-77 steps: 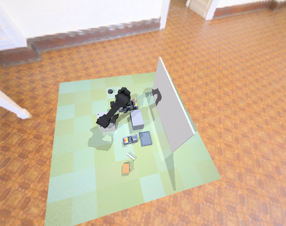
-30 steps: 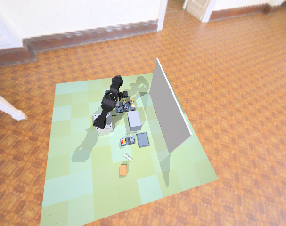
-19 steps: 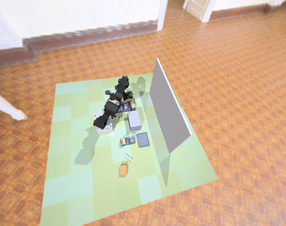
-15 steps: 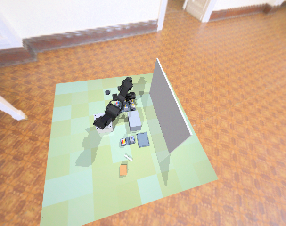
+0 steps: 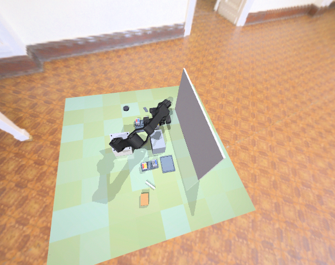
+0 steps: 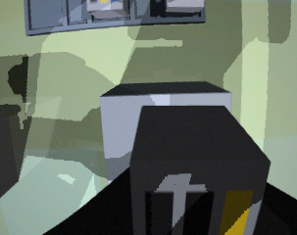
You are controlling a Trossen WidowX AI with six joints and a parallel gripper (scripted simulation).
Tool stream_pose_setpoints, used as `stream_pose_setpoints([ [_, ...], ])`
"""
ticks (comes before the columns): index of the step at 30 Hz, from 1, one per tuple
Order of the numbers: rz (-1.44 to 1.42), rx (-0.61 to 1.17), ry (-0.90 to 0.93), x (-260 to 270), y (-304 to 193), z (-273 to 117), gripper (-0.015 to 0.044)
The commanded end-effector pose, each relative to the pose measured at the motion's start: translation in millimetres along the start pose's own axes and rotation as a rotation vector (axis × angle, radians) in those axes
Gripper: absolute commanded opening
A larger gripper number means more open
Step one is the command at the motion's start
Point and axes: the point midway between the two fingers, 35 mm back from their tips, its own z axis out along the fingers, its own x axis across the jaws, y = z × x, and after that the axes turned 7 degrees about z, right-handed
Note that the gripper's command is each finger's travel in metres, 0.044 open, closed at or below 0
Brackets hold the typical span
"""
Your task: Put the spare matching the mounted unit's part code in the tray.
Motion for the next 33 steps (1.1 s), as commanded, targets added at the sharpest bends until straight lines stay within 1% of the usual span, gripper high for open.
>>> stream_pose_setpoints([
  [1,0.002,0.000,-0.011,-20.5,-25.4,-3.3,0.0000],
  [15,0.018,0.040,-0.022,-67.0,-124.5,-4.7,0.0000],
  [27,0.006,0.121,-0.014,-80.3,-223.7,-6.2,0.0000],
  [33,0.006,0.126,-0.013,-80.9,-230.3,-6.7,0.0000],
])
